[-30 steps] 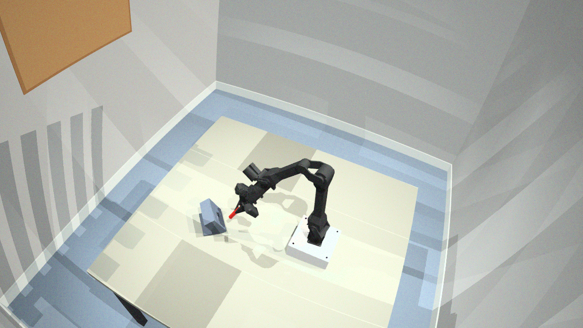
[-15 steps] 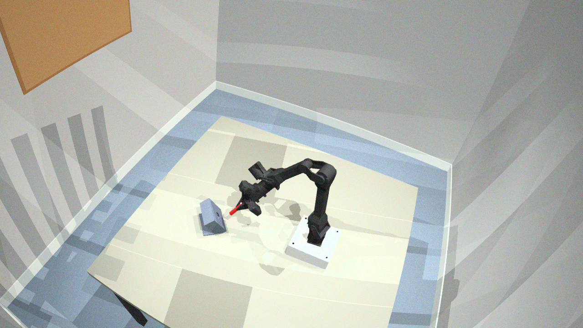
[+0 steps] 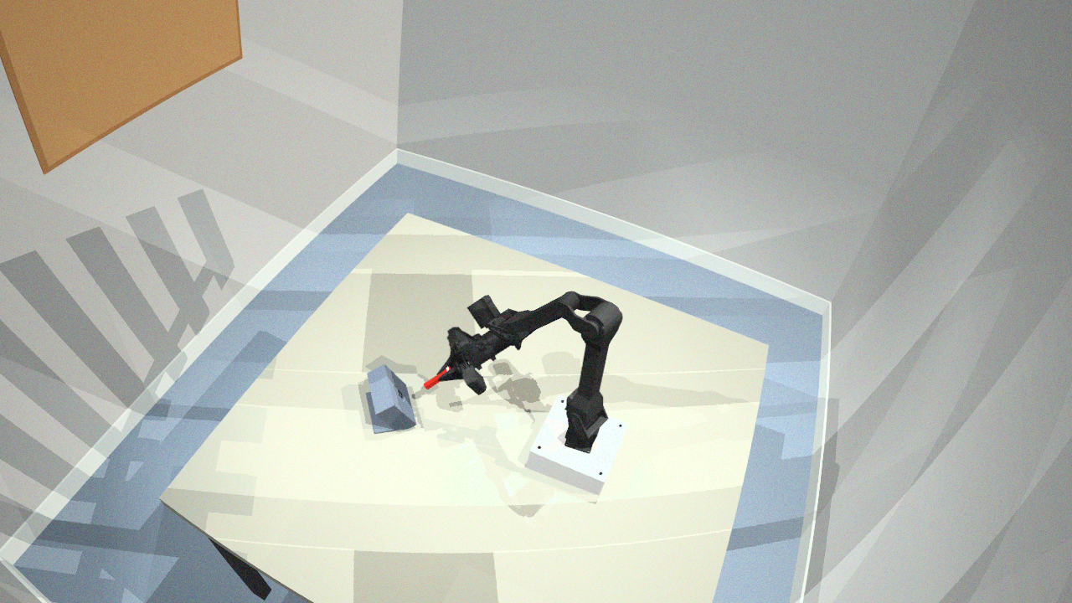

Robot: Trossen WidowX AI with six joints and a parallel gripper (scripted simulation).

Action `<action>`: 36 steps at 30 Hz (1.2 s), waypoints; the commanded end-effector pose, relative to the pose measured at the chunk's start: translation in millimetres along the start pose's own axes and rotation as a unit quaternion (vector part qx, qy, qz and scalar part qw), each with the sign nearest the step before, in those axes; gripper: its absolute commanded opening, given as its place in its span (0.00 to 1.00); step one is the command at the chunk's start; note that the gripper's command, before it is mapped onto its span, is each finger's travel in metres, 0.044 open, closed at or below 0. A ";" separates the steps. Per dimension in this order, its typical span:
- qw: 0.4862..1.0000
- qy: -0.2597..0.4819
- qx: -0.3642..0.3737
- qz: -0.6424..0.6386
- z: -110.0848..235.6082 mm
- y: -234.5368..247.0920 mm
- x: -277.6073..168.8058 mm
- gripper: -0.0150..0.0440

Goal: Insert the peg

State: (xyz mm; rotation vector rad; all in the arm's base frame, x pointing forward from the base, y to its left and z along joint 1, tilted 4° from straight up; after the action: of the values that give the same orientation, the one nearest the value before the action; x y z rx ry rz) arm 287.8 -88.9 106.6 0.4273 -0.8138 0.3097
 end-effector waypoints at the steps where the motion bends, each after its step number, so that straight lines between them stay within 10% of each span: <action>1: 1.000 -0.011 0.001 0.007 3.1 -1.1 -4.0 0.25; 36: 0.998 -0.049 -0.005 0.032 -30.8 -6.9 -5.7 0.25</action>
State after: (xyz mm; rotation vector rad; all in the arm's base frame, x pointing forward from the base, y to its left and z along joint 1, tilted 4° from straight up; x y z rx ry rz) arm 305.9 -81.4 84.4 0.4105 -0.9263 0.3508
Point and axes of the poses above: the point midway between the two fingers, 35 mm back from their tips, its own z axis back along the fingers, its own y axis across the jaws, x = y × z, the point moved 10 cm from there along z, back along the fingers, and after that the axes turned 12 degrees about -z, right-handed, at the moved point
